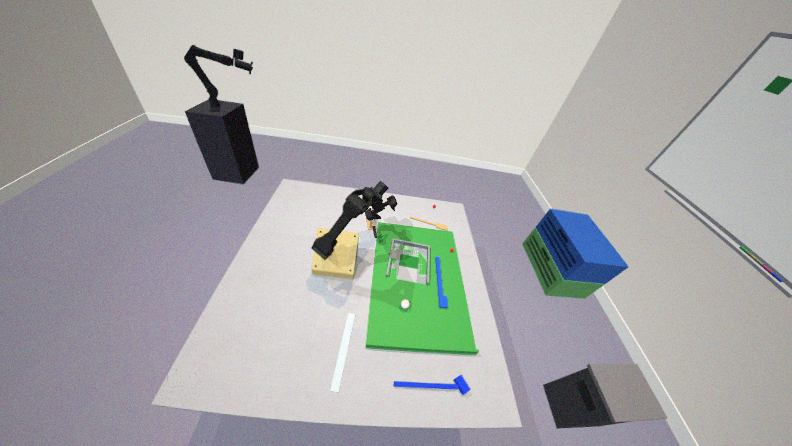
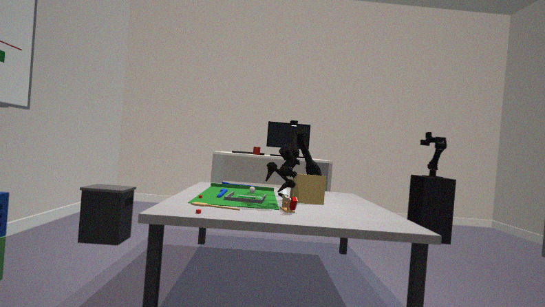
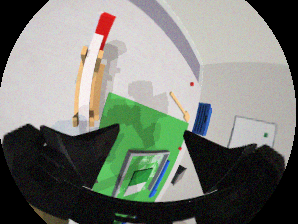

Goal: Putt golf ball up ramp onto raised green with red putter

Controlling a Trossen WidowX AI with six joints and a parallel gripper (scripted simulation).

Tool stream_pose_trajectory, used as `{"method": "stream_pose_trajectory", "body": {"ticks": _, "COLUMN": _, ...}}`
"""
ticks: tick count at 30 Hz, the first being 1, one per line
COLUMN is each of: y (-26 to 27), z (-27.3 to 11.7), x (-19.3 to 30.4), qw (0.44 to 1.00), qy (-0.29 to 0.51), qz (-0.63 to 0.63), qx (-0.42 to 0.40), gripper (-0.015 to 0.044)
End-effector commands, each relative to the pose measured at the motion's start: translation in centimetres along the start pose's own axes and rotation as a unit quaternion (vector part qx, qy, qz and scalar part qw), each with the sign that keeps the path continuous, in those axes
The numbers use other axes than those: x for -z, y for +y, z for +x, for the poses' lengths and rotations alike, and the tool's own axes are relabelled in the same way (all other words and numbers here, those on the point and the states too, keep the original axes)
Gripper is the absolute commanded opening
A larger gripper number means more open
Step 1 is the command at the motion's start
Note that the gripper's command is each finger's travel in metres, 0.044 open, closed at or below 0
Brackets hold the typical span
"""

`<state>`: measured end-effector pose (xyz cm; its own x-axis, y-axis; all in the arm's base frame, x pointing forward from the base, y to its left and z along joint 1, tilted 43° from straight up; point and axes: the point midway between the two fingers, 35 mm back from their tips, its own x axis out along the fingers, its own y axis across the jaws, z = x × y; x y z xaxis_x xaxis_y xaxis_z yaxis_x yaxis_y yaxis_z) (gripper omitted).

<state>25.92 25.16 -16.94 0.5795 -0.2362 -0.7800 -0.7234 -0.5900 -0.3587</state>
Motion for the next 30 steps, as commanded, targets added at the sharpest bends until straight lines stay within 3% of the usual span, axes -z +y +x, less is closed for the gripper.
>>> {"method": "stream_pose_trajectory", "body": {"ticks": 1, "y": 4.1, "z": -2.7, "x": 5.8, "qw": 0.968, "qy": -0.032, "qz": 0.064, "qx": -0.241, "gripper": 0.0440}}
{"method": "stream_pose_trajectory", "body": {"ticks": 6, "y": 5.6, "z": -4.3, "x": 7.8, "qw": 0.944, "qy": -0.033, "qz": 0.082, "qx": -0.318, "gripper": 0.0440}}
{"method": "stream_pose_trajectory", "body": {"ticks": 30, "y": 7.6, "z": -1.8, "x": 8.5, "qw": 0.943, "qy": -0.032, "qz": 0.082, "qx": -0.319, "gripper": 0.0440}}
